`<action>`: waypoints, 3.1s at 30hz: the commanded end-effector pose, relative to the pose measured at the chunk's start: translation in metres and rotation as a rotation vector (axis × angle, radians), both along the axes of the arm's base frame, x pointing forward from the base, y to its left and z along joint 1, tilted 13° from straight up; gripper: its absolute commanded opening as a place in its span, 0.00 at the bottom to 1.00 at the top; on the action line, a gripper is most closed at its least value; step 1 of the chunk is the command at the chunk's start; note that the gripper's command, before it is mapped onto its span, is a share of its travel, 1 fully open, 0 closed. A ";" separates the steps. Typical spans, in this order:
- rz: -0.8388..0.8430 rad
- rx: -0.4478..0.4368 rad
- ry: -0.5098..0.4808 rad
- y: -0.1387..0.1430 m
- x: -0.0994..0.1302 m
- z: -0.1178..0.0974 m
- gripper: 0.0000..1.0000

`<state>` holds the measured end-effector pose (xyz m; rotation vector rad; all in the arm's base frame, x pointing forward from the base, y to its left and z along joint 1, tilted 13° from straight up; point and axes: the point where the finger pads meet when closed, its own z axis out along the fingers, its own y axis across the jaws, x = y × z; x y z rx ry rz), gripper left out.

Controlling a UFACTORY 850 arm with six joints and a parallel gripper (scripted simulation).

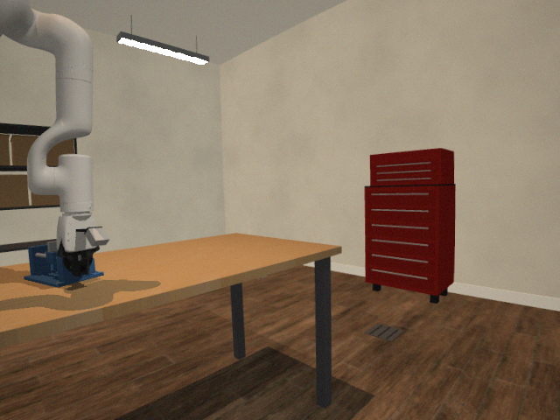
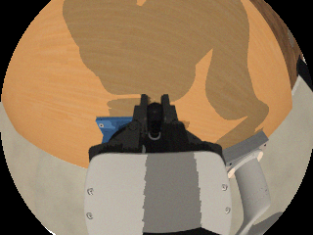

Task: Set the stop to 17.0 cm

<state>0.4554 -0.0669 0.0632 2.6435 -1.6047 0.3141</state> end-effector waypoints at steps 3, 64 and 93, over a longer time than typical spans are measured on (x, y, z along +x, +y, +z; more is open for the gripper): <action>0.002 0.000 -0.023 0.009 0.020 -0.005 0.06; 0.002 0.000 -0.023 0.002 -0.012 0.039 0.06; 0.002 0.000 -0.023 -0.001 -0.003 0.004 0.06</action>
